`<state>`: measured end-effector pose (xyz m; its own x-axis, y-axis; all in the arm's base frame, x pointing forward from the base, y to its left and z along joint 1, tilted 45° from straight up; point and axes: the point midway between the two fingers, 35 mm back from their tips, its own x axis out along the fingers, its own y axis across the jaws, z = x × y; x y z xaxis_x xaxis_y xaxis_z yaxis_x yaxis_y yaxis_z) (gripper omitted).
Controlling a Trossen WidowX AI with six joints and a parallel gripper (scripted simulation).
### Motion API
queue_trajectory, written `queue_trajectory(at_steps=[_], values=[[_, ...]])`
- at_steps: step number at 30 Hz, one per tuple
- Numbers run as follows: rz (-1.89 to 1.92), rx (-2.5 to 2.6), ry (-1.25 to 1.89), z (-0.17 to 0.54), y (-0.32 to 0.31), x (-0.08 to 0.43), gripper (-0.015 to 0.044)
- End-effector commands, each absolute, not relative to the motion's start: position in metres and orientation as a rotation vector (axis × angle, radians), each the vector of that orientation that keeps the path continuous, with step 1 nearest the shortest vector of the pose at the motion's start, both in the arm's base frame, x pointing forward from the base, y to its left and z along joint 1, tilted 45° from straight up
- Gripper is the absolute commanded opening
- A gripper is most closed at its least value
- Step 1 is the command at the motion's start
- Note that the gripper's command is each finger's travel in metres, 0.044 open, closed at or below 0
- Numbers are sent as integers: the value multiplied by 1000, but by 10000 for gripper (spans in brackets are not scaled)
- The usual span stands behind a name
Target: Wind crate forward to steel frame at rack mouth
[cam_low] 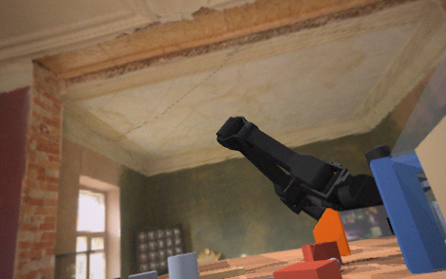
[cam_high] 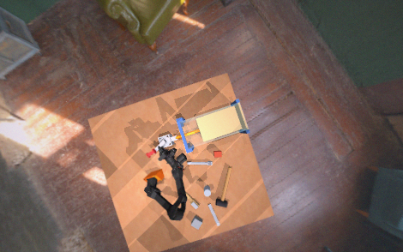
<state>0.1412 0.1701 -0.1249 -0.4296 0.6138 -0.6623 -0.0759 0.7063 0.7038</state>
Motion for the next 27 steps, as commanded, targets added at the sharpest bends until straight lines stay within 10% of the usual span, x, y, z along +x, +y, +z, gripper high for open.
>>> queue_trajectory(at_steps=[1,15,27], values=[[830,423,1866,-126,170,141,0],[829,423,1864,-127,168,141,0],[823,420,1865,-127,168,141,240]])
